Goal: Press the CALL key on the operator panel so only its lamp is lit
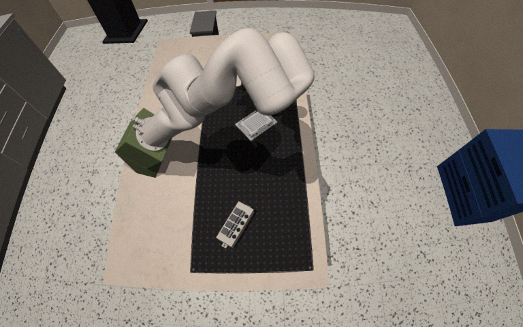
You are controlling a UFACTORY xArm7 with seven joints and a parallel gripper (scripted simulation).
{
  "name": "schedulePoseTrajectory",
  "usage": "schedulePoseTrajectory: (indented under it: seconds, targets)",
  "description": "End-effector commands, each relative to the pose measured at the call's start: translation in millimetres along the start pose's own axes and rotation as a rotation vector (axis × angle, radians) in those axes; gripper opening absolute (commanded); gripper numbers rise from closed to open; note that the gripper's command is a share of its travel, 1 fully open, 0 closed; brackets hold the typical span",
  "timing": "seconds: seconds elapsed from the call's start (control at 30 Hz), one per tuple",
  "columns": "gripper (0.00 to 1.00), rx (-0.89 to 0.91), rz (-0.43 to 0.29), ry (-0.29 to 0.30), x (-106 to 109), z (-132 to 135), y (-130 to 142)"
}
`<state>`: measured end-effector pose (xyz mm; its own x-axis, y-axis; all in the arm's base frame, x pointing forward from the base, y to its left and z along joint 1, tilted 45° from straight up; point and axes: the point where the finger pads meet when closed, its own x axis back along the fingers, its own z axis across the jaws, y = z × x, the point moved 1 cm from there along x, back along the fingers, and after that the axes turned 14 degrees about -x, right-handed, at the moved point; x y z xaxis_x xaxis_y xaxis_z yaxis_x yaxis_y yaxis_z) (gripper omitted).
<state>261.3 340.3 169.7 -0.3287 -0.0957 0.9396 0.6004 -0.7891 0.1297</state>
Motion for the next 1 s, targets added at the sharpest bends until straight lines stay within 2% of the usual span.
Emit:
schedulePoseTrajectory:
  seconds: [0.0, 0.53, 0.57, 0.77, 0.97]
  targets:
    - [1.0, 0.002, 0.002, 0.004, 1, 1, -1]
    - [1.0, 0.002, 0.002, 0.004, 1, 1, -1]
    - [0.0, -0.031, 0.004, 0.005, 1, 2, 4]
    - [0.0, -0.225, 0.019, 0.013, -1, 6, 34]
    - [0.0, -0.225, 0.019, 0.013, -3, 9, 55]
